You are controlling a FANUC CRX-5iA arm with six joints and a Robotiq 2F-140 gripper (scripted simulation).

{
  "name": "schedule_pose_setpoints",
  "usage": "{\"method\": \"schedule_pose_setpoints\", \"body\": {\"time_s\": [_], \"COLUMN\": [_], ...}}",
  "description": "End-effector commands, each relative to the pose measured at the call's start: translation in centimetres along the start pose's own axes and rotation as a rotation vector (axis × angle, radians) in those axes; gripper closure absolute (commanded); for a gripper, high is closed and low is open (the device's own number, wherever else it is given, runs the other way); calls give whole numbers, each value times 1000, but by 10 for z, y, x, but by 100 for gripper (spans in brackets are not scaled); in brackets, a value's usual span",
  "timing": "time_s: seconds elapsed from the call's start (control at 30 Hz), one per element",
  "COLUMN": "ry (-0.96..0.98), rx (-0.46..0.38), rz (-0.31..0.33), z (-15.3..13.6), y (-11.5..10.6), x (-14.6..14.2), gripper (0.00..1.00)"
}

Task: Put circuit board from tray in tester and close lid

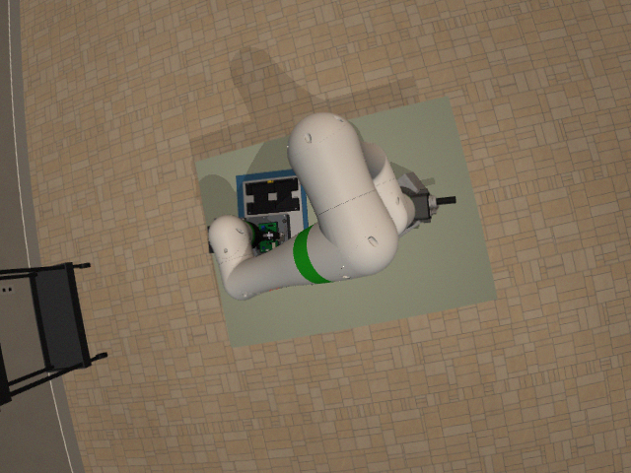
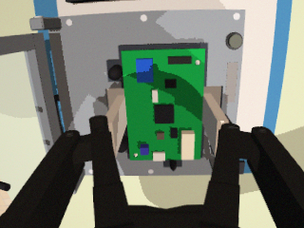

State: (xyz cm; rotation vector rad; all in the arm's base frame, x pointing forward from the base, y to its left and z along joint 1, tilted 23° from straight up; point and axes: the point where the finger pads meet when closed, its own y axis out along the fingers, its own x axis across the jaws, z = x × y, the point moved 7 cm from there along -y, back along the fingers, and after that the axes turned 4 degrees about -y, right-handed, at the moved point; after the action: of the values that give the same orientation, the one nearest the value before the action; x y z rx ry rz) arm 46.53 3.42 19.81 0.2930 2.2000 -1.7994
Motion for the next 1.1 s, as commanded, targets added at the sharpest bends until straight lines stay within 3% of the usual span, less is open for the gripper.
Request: {"method": "schedule_pose_setpoints", "body": {"time_s": [0.0,1.07], "ry": [0,0], "rx": [0,0], "rz": [0,0], "z": [0,0], "y": [0,3], "x": [0,0], "gripper": [54,54]}}
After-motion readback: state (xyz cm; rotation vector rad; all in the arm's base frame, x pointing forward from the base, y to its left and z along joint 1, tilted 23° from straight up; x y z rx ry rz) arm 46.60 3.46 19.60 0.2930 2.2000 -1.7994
